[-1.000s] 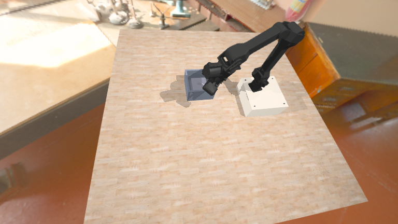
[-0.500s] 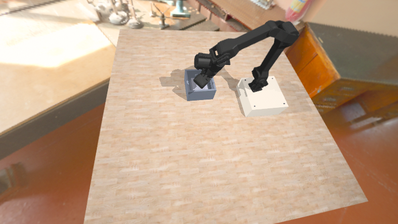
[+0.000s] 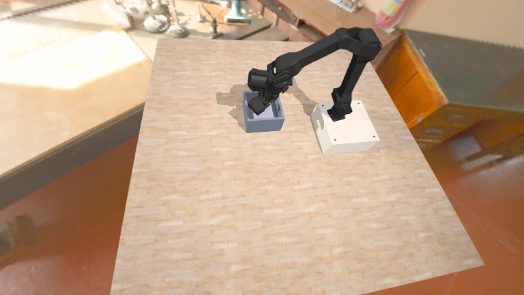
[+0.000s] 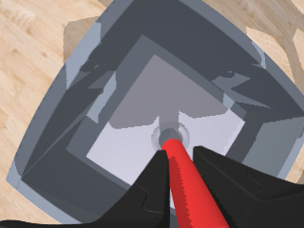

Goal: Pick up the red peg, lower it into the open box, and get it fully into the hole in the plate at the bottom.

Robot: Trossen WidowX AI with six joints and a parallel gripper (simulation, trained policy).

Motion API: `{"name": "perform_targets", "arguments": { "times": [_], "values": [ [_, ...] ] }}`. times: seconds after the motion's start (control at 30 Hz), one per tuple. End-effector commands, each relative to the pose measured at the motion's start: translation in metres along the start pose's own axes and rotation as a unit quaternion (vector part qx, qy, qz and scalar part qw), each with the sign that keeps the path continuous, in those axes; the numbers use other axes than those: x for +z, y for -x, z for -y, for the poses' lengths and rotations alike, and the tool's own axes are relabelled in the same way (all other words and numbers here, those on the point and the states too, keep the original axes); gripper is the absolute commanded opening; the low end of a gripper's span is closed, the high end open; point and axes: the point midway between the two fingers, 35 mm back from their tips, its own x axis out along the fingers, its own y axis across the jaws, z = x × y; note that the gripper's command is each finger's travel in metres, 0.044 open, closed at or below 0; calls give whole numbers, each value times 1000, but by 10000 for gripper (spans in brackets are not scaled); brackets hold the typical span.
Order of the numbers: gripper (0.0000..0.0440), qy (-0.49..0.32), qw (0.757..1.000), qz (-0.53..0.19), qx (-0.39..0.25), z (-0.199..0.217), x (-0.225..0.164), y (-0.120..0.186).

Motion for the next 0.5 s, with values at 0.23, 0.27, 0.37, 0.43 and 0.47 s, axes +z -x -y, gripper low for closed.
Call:
{"name": "perform_targets", "arguments": {
  "times": [0.23,0.27,0.37,0.43,0.47],
  "values": [
    [149,25,999,-24,-21,3,-1,-30],
    [159,28,999,-24,-22,2,2,-31],
    [236,33,999,-18,-23,-2,11,-34],
    [280,38,999,-14,-24,-4,17,-34],
    [300,40,999,-12,-24,-5,20,-35]
  ]
}}
